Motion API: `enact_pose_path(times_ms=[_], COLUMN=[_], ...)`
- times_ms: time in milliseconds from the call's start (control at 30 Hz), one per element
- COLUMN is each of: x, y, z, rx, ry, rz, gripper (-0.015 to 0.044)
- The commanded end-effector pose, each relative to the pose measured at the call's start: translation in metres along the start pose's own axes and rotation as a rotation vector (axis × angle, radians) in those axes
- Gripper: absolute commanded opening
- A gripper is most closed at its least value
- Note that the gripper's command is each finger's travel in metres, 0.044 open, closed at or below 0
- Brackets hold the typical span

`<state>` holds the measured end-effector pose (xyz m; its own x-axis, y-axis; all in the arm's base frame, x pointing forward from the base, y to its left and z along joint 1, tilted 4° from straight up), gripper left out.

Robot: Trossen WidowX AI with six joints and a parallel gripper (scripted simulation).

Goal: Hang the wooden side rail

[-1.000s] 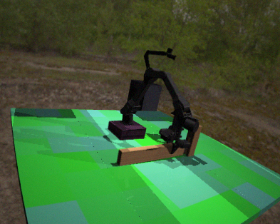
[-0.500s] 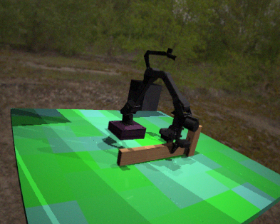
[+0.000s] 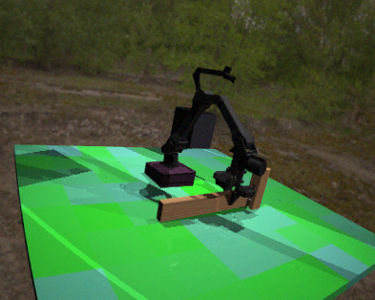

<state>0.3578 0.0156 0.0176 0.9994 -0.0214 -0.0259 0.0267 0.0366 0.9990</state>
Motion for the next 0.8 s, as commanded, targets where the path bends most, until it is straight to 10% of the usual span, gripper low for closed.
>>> enact_pose_path(times_ms=[0, 767], x=[0.0013, 0.0013], y=[0.0043, 0.0081], z=[0.0003, 0.0003], rx=[-0.002, -0.002], ry=[-0.008, -0.008], rz=[0.008, 0.008], gripper=[0.0, 0.0])
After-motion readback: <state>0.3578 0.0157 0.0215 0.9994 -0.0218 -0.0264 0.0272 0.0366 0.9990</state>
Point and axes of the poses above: the point midway between the two fingers, 35 mm back from their tips, its own y axis back along the fingers, its own x axis across the jaws, z = x × y, the point moved 2 cm from there along y, back along the fingers, and after that the axes turned 8 degrees about y, right-handed, at the moved point
